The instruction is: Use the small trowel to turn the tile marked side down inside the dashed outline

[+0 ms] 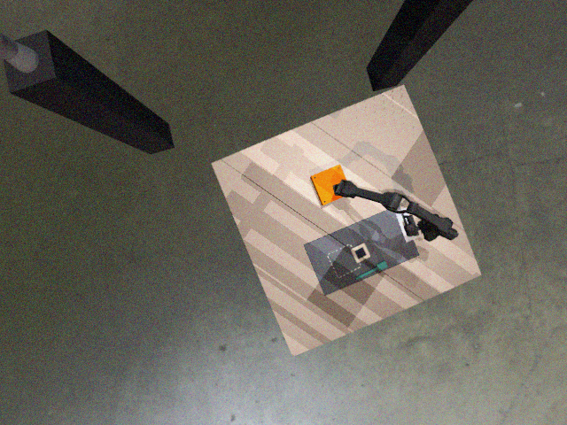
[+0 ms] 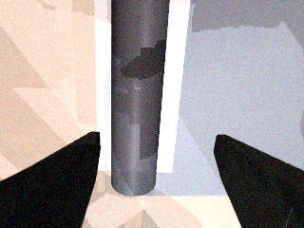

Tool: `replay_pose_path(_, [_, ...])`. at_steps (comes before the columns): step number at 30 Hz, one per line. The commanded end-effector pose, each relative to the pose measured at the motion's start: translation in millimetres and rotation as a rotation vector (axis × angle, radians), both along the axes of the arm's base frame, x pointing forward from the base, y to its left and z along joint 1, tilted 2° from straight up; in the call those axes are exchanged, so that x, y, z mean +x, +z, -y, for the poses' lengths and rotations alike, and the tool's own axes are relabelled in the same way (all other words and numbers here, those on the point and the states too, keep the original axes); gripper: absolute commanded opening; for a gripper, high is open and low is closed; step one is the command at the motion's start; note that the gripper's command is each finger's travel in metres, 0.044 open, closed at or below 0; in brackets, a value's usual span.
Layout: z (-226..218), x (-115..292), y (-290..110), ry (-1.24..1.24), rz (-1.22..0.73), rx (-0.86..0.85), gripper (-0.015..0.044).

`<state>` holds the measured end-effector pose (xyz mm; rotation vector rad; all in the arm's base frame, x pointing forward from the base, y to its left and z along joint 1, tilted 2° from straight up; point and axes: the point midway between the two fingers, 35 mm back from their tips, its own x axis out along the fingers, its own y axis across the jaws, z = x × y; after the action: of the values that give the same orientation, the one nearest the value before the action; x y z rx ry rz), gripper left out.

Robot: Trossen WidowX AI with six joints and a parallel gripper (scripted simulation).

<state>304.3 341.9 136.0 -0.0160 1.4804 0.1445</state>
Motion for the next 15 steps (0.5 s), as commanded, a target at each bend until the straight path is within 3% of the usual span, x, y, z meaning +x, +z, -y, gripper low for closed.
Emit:
replay_pose_path(1, [-14.8, 10.8, 2.7, -0.005, 0.001, 0.009, 0.027])
replay_pose_path(15, [-16.4, 12.2, -13.9, -0.006, -0.012, -0.005, 0.027])
